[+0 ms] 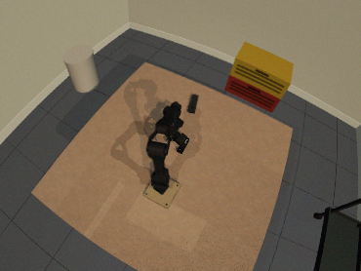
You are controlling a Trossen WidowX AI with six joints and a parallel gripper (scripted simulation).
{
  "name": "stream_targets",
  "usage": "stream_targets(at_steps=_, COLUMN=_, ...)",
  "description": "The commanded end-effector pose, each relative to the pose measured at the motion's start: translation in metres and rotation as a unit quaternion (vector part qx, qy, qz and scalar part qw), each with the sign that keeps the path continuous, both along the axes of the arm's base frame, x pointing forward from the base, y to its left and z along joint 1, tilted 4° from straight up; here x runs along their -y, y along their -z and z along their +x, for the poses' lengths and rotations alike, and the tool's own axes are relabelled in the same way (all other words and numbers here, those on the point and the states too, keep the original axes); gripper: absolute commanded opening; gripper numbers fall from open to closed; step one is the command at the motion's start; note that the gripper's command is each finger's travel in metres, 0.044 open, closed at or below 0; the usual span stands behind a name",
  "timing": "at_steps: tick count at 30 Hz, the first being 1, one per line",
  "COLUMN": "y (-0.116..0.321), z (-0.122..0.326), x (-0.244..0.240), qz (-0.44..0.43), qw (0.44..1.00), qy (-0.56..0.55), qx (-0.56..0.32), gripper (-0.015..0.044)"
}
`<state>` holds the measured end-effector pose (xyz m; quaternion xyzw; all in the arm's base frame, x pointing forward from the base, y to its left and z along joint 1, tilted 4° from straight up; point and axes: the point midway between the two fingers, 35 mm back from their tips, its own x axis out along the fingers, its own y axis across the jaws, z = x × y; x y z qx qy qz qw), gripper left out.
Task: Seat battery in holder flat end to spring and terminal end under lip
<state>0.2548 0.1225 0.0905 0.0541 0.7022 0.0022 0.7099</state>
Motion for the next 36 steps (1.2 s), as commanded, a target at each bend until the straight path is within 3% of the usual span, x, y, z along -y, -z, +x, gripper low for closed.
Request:
stream_targets(at_steps=1, y=-0.001, z=0.015, x=0.021, qz=-0.003, qw=1.0, qy=-0.031, qx=0.001, gripper=0.0088)
stream_targets(at_steps=9, y=-0.009, z=0.04, x=0.07, qz=-0.006, qw=0.993, qy=-0.118, qx=0.007, gripper=0.0088)
stream_targets(at_steps=16, y=-0.007, z=0.04, x=0.071, qz=-0.006, qw=0.992, qy=-0.124, qx=0.002, gripper=0.0088)
stream_targets(at_steps=36, y=0.032, z=0.033, x=0.068, qz=-0.009, qw=0.984, qy=-0.127, qx=-0.126, gripper=0.0088)
